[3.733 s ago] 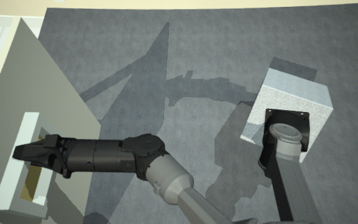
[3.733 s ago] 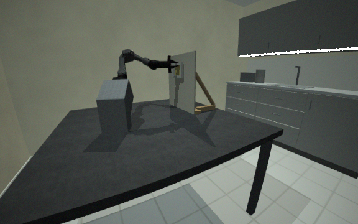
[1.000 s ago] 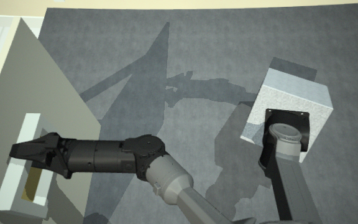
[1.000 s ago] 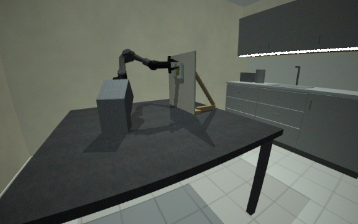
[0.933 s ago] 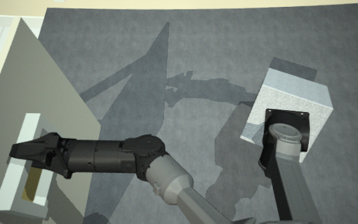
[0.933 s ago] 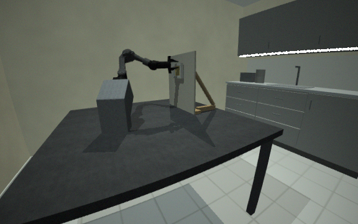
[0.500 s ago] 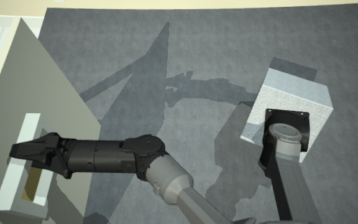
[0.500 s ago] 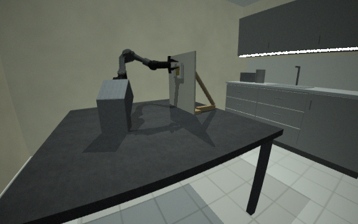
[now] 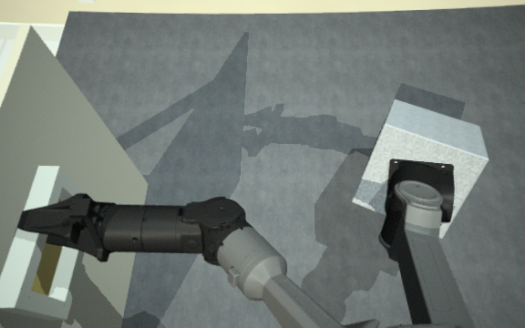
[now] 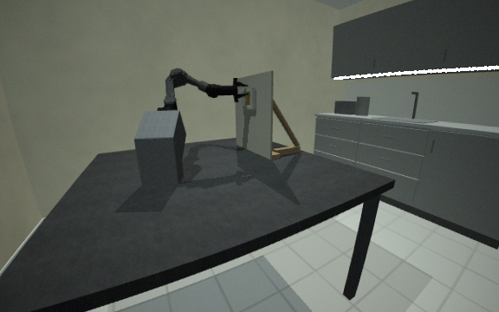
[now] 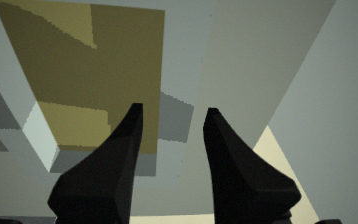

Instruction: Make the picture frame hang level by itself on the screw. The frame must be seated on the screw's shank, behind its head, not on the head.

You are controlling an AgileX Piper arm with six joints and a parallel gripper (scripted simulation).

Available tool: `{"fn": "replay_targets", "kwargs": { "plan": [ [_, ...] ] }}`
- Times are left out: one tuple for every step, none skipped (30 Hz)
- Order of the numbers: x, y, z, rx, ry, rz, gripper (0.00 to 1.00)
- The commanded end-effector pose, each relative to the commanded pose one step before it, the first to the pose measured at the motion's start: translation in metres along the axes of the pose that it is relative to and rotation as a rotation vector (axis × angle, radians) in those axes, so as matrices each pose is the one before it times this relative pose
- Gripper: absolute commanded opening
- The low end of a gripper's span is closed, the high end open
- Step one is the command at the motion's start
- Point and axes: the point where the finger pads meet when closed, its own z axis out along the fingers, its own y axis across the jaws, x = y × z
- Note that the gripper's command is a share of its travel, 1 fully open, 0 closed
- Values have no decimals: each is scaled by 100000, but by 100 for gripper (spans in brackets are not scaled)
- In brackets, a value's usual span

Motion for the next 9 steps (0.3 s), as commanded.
{"fn": "replay_targets", "kwargs": {
  "plan": [
    [-69,-107,-248,204,-189,-69,63],
    [-1,-1,-82,1,-8,1,63],
    [-1,-1,-88,5,-6,0,63],
    [0,0,-94,1,0,-1,63],
    [0,0,-100,-1,0,-1,63],
    [0,0,-106,-1,0,0,63],
    [0,0,-112,-1,0,0,63],
    [0,0,0,0,0,0,63],
    [0,0,0,0,0,0,63]
  ]
}}
